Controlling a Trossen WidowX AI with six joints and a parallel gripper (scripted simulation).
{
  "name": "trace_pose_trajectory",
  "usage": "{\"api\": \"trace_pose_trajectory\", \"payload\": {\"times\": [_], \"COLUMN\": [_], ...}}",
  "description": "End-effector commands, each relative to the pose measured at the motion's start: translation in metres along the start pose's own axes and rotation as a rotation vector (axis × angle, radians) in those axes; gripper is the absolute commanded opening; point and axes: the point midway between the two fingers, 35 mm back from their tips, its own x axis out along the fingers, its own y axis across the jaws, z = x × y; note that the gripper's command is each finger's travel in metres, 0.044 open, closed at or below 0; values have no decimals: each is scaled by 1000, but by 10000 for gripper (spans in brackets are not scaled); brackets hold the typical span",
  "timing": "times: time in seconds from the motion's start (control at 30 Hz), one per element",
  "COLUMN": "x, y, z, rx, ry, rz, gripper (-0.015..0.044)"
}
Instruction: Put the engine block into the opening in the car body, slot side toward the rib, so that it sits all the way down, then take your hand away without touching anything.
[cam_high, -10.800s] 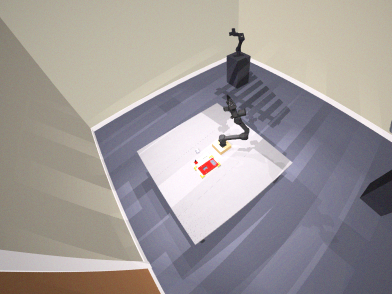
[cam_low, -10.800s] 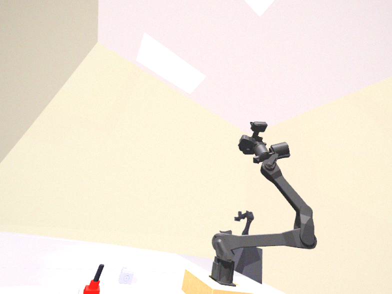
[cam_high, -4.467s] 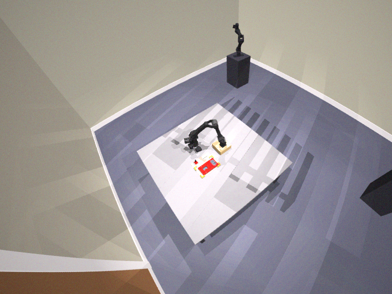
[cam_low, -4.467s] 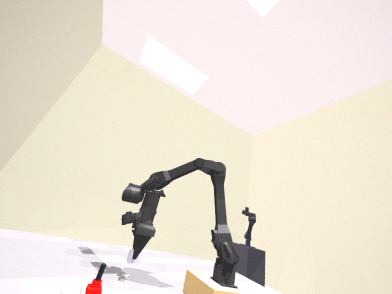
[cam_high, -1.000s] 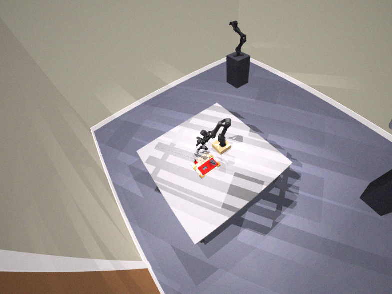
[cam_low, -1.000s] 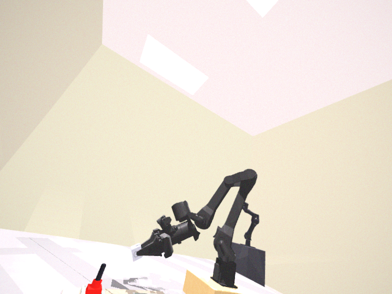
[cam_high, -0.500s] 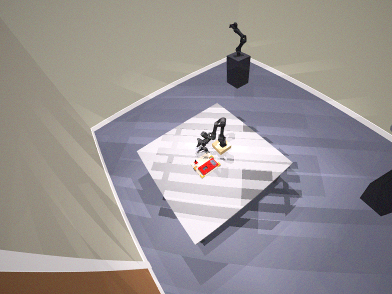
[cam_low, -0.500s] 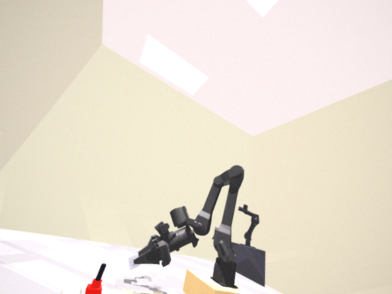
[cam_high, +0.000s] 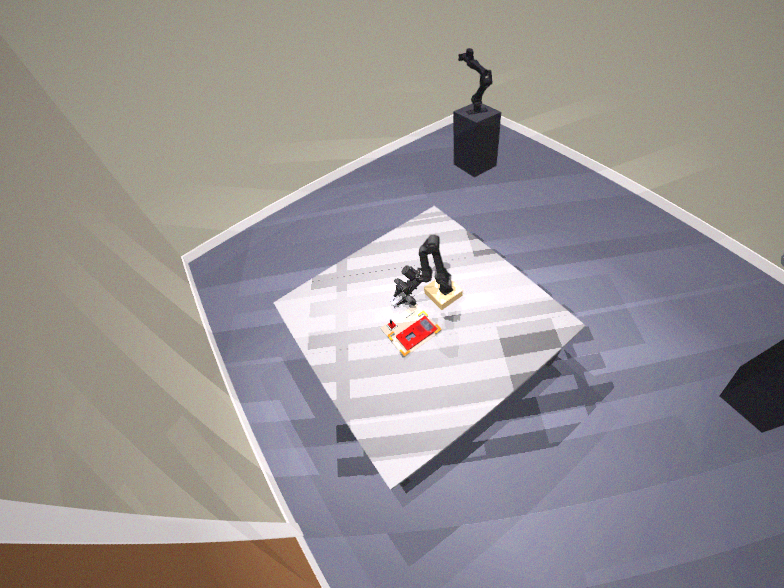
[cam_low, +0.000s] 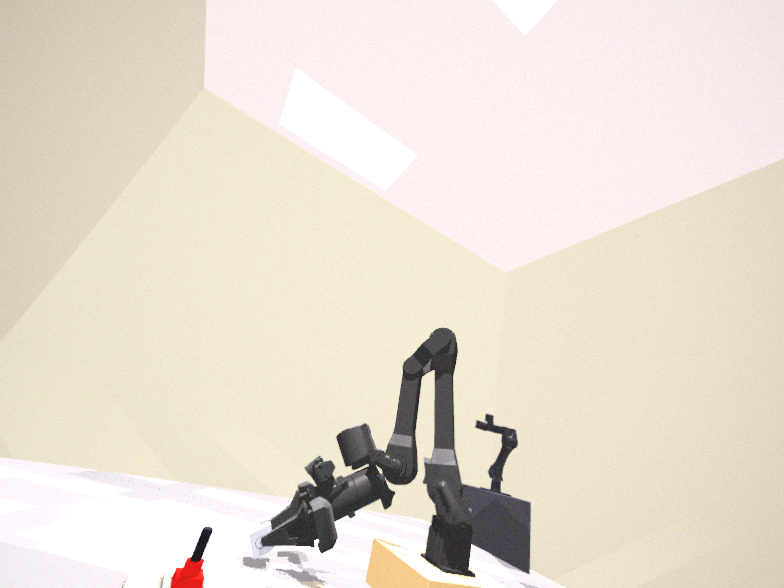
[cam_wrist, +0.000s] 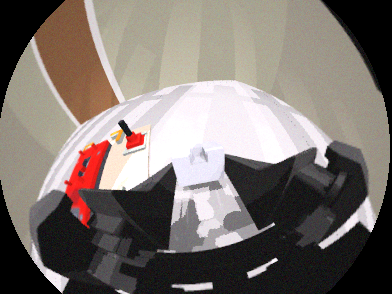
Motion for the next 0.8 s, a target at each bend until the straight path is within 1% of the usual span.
{"api": "trace_pose_trajectory", "payload": {"times": [0.0,0.27,0.77], "x": [2,8,8], "y": [2,3,1], "z": [-7,-18,-9], "rx": [0,1,0], "ry": [4,5,4], "rz": [7,7,7], "gripper": [0,0,0]}}
